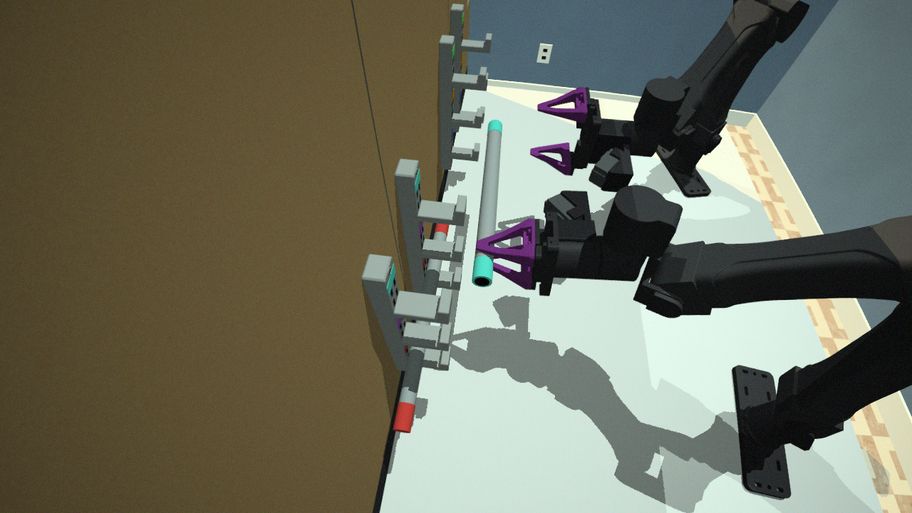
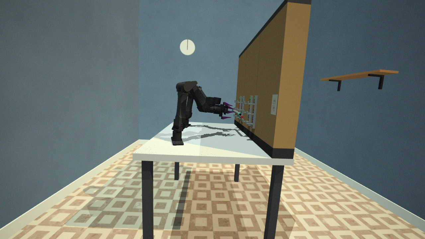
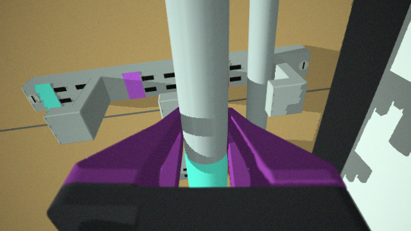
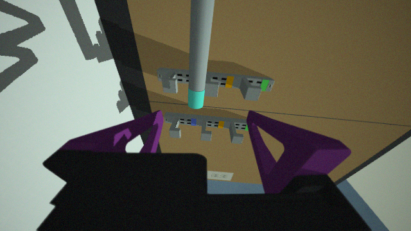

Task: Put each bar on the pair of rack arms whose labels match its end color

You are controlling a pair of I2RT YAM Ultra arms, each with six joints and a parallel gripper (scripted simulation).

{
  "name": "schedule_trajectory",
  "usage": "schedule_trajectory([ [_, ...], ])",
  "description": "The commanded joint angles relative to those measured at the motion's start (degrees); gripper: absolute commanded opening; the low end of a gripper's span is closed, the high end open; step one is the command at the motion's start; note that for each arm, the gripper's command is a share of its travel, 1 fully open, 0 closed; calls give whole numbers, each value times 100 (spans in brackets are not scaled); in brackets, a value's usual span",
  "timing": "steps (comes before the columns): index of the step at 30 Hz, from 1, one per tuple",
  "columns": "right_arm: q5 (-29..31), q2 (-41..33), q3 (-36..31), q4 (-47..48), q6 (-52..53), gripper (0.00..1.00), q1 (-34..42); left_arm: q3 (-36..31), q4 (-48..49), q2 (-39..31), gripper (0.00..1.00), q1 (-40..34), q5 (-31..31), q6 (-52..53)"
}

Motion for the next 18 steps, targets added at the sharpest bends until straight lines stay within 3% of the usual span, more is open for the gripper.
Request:
schedule_trajectory([
  [1,-56,-262,-50,225,57,100,-38,149,295,-281,0,-30,2,-164],
  [18,-296,-405,-197,231,52,100,-278,186,251,-289,0,-27,6,-164],
])
